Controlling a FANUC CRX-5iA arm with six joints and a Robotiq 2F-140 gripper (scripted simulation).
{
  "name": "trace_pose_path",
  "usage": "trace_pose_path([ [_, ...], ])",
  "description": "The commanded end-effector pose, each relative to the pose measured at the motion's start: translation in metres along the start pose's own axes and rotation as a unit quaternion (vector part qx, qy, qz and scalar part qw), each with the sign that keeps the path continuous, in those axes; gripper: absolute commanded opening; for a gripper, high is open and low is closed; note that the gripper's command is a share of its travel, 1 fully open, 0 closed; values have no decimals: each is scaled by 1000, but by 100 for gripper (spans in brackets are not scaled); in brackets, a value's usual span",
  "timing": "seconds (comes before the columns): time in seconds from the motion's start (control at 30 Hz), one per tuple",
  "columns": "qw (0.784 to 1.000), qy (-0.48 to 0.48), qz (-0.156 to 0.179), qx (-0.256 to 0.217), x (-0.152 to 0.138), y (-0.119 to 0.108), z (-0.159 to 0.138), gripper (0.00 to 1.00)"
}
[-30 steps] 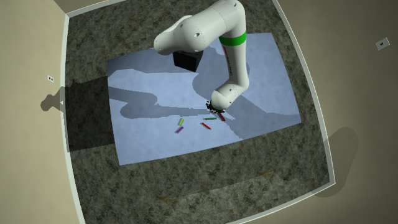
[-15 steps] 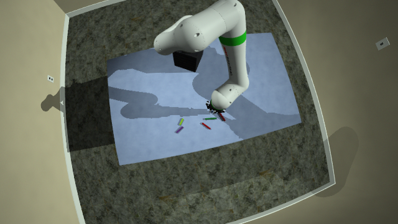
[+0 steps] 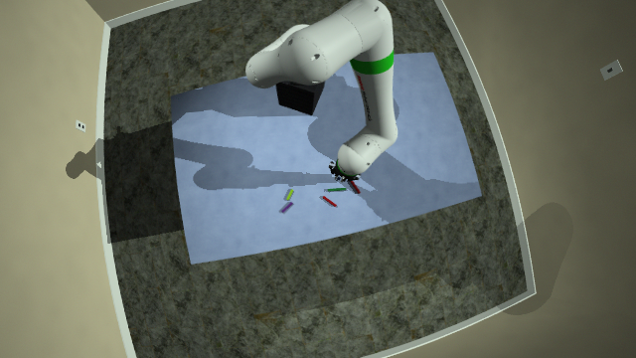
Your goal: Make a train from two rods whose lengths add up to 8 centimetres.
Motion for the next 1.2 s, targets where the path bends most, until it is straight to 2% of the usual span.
trace_pose_path([
  [0.0,1000,0,0,0,0,2,0,15],
  [0.4,1000,0,0,0,0,13,0,15],
  [1.17,1000,0,0,0,0,14,0,15],
])
Point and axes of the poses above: the point where the finger pads meet when closed, its own y axis out along the fingers, its own x axis across the jaws, z = x × y, the point moved 2 cm from there along -y, back along the fingers, and after that the axes turned 10 degrees about -y, right-handed, at the moved point
